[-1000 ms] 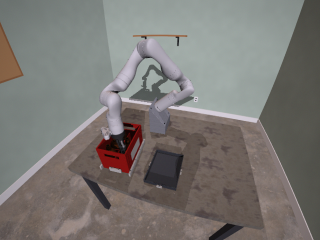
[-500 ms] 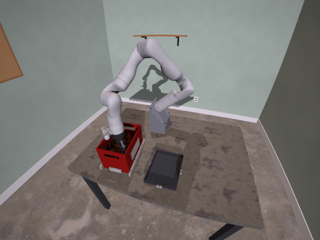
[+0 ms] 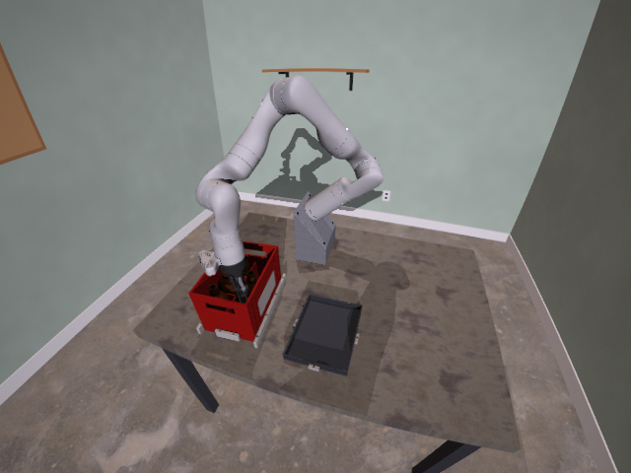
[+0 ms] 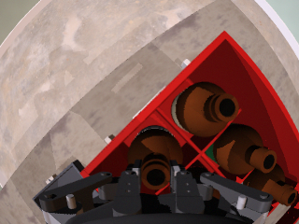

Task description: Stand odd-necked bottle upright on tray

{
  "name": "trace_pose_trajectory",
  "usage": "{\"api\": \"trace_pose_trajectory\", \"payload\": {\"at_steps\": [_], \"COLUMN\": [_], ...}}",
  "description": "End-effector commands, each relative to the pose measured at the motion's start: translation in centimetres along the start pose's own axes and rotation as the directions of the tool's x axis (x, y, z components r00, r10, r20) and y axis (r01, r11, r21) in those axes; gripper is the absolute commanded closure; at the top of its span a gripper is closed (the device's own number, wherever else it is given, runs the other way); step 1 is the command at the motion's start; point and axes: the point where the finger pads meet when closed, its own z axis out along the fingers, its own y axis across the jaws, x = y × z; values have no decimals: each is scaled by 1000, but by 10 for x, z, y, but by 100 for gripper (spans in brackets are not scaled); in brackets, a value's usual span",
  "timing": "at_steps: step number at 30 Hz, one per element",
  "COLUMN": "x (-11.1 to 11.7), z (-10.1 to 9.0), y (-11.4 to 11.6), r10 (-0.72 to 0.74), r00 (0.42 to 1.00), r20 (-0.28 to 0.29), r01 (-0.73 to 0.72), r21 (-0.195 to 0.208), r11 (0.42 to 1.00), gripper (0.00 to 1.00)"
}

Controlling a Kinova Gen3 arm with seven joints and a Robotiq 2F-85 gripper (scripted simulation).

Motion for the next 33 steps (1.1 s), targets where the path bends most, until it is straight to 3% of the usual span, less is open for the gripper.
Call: {"api": "trace_pose_trajectory", "payload": {"at_steps": [1, 7, 8, 33], "x": [1, 1, 1, 1], "z": [0, 0, 0, 0], "y": [0, 0, 0, 0], "r10": [0, 0, 0, 0], "r00": [1000, 1000, 1000, 1000], "r20": [-2, -2, -2, -2], "r01": [0, 0, 0, 0], "r21": [0, 0, 0, 0], "r11": [1000, 1000, 1000, 1000], "gripper": [100, 100, 36, 36]}}
